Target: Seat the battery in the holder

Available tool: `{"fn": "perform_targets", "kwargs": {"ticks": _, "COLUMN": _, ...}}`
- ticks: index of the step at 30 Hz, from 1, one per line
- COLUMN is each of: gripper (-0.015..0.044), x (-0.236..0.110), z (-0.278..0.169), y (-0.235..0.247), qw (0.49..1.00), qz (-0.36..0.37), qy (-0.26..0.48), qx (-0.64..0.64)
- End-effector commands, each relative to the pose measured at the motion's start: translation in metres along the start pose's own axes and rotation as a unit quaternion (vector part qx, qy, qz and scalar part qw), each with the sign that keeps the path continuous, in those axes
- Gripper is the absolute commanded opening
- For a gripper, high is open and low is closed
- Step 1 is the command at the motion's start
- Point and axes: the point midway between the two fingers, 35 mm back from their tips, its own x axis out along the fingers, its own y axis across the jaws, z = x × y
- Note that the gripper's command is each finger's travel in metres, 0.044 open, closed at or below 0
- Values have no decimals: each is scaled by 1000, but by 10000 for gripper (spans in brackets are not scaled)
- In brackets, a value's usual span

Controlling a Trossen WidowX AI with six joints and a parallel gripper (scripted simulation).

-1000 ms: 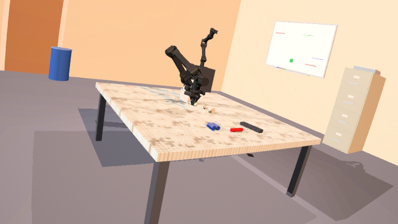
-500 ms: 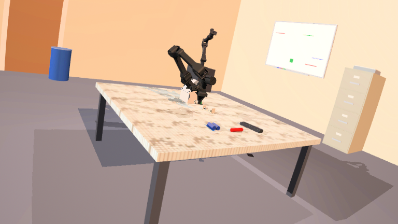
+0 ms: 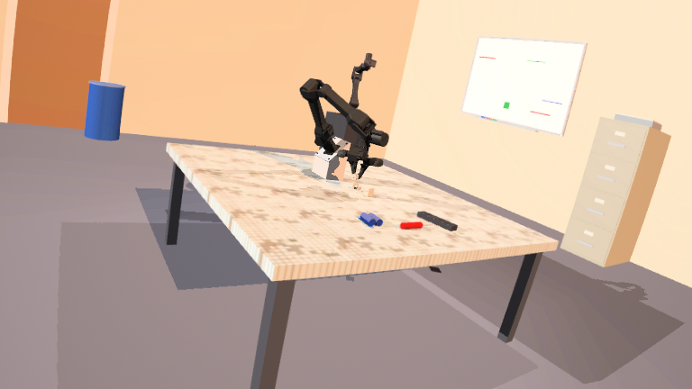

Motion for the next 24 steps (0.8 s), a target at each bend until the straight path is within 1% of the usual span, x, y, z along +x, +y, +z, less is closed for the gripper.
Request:
{"fn": "perform_targets", "kwargs": {"ticks": 1, "gripper": 86, "x": -2, "z": -17, "y": 6, "qw": 989, "qz": -1, "qy": 4, "qx": -147}}
{"fn": "perform_targets", "kwargs": {"ticks": 7, "gripper": 86, "x": -4, "z": -37, "y": 12, "qw": 944, "qz": -1, "qy": 6, "qx": -330}}
{"fn": "perform_targets", "kwargs": {"ticks": 12, "gripper": 86, "x": -6, "z": -52, "y": 15, "qw": 886, "qz": 0, "qy": 7, "qx": -463}}
{"fn": "perform_targets", "kwargs": {"ticks": 16, "gripper": 86, "x": -7, "z": -64, "y": 16, "qw": 829, "qz": 0, "qy": 7, "qx": -560}}
{"fn": "perform_targets", "kwargs": {"ticks": 18, "gripper": 86, "x": -8, "z": -68, "y": 17, "qw": 809, "qz": 0, "qy": 8, "qx": -588}}
{"fn": "perform_targets", "kwargs": {"ticks": 24, "gripper": 86, "x": -8, "z": -68, "y": 17, "qw": 808, "qz": -1, "qy": 6, "qx": -590}}
